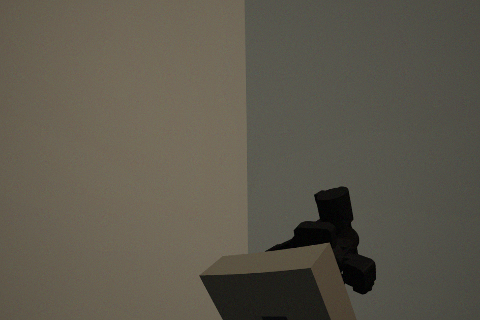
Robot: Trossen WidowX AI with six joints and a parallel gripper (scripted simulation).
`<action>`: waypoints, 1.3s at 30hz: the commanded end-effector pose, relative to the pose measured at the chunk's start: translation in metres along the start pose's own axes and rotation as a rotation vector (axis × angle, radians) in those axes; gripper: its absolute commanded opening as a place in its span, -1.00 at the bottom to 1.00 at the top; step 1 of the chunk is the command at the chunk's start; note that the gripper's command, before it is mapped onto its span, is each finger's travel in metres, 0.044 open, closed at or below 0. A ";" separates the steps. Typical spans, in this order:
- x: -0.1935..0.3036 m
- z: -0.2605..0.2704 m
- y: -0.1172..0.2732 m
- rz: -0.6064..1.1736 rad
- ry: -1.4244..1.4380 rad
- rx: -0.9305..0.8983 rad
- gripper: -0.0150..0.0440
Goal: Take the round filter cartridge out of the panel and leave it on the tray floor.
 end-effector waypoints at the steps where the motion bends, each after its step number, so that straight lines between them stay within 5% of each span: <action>1: 0.001 -0.002 0.000 -0.005 -0.001 0.002 -0.18; 39: -0.001 0.001 -0.003 -0.005 -0.001 0.002 -0.18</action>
Point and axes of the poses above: the point midway between the two fingers, 35 mm back from their tips, its own y axis back along the fingers, its own z axis across the jaws, x = y × z, the point moved 9 cm from there along y, back along the fingers, and after that the axes turned 5 degrees about -y, right-handed, at the moved point
